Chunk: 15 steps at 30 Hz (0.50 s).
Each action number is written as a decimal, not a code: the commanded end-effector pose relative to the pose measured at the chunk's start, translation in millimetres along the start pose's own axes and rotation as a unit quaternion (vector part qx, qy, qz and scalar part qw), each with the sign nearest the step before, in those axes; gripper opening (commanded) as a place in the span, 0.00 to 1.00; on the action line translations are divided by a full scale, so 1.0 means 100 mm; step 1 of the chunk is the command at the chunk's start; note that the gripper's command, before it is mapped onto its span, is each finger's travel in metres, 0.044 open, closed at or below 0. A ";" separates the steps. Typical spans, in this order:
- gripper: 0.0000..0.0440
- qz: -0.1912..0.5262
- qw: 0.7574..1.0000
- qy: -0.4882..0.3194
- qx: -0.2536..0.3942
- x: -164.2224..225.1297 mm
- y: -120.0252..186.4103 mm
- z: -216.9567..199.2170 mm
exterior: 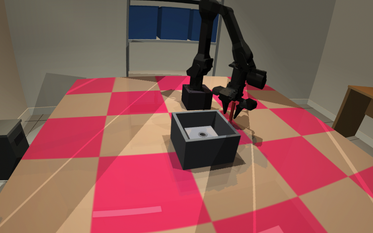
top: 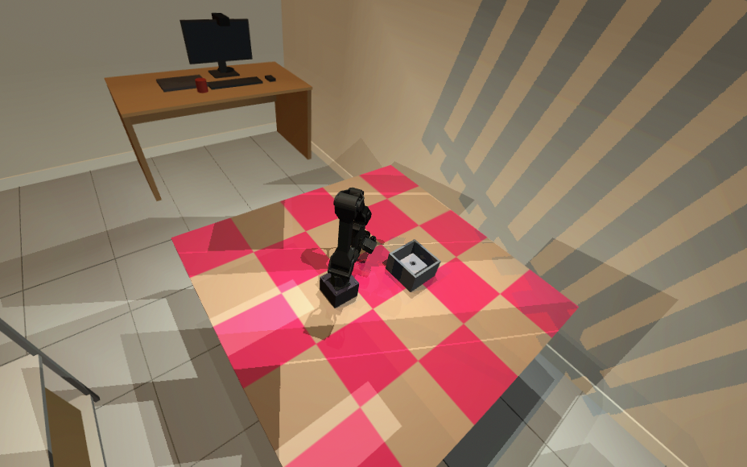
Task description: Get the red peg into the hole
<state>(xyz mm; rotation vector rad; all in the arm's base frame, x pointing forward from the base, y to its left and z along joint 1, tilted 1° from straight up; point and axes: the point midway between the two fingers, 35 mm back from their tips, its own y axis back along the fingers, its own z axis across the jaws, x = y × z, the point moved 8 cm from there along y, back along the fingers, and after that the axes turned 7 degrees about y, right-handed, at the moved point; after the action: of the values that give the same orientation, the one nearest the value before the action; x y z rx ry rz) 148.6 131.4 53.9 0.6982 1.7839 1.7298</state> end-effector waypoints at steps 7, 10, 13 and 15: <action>0.00 0.043 0.999 -0.014 0.006 -0.05 0.01 0.05; 0.00 0.028 1.000 -0.003 -0.006 -0.09 0.10 0.09; 0.00 0.013 1.000 0.007 -0.015 -0.12 0.19 0.11; 0.00 0.004 1.000 0.015 -0.019 -0.14 0.25 0.12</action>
<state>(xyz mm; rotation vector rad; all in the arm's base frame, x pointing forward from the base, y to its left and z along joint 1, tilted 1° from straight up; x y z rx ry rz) 160.8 130.7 66.4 0.7334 1.7772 1.7655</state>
